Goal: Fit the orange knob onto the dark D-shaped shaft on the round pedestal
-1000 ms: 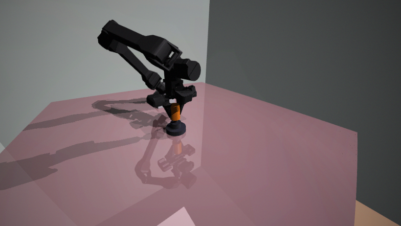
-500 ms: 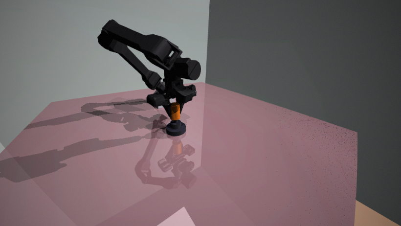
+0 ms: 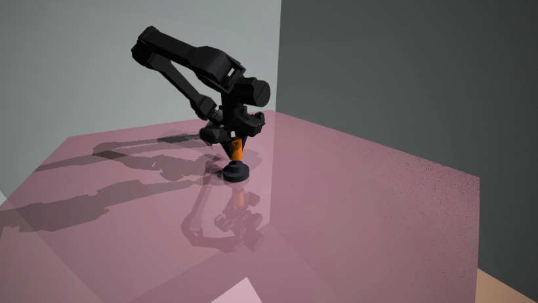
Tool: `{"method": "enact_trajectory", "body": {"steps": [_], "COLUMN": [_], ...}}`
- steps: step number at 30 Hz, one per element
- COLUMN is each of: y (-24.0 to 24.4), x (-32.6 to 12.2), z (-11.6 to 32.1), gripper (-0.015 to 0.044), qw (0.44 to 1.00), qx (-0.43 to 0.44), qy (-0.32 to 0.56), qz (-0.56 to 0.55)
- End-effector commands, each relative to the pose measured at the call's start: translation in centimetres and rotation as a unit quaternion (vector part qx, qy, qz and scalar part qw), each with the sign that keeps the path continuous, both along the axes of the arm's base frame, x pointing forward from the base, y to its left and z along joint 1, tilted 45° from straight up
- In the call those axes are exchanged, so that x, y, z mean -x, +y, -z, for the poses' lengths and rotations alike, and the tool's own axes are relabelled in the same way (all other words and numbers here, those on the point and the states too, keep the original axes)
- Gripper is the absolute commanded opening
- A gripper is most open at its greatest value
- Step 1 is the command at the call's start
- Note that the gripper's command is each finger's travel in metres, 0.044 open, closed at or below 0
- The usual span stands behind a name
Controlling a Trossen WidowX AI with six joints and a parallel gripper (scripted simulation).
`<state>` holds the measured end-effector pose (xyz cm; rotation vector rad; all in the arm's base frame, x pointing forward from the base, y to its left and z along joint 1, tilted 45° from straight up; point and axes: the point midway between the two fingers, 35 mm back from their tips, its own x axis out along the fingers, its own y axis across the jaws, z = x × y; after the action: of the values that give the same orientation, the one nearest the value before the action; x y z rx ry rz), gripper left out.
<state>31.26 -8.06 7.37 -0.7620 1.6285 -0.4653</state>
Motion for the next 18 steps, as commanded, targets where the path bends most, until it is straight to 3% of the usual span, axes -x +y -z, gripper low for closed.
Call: {"method": "enact_trajectory", "body": {"steps": [1, 18], "y": [-0.07, -0.28], "x": [-0.06, 0.0], "z": [0.07, 0.13], "gripper": [0.0, 0.0], "qw": [1.0, 1.0], "qx": [0.001, 0.001], "qy": [0.002, 0.002], "qz": [-0.003, -0.003]}}
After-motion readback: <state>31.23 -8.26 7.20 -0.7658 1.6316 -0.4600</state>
